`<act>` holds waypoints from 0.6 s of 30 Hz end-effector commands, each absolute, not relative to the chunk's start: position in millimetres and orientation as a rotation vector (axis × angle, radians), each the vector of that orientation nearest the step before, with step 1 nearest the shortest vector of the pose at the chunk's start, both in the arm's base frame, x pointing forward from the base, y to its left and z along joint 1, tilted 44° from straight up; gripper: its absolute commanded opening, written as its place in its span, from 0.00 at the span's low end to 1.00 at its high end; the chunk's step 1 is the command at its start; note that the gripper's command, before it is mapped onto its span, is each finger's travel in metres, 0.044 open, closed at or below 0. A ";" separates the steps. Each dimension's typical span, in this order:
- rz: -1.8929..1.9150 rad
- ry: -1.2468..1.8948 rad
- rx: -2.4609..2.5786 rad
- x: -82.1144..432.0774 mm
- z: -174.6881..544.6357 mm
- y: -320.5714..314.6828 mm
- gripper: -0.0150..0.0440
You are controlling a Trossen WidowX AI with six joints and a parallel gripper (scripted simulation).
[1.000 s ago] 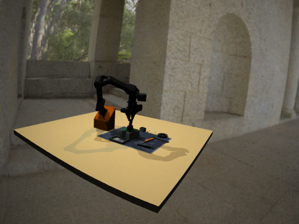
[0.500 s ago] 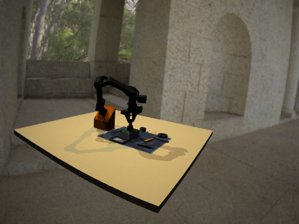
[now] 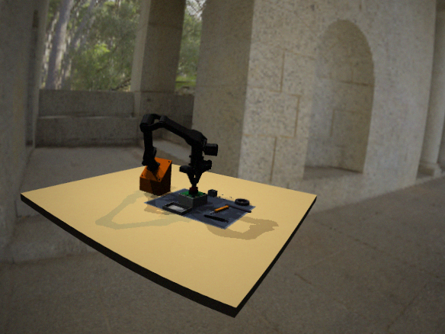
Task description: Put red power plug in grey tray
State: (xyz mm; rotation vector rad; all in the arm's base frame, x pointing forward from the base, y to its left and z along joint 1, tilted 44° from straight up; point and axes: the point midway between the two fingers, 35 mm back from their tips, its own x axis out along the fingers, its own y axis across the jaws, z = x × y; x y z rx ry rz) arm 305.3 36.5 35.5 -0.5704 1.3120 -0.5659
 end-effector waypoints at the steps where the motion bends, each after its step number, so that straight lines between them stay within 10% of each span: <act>1: -0.566 1.312 -0.577 305.5 35.0 36.1 0.25; 18: -0.594 1.304 -0.600 303.4 42.8 47.7 0.25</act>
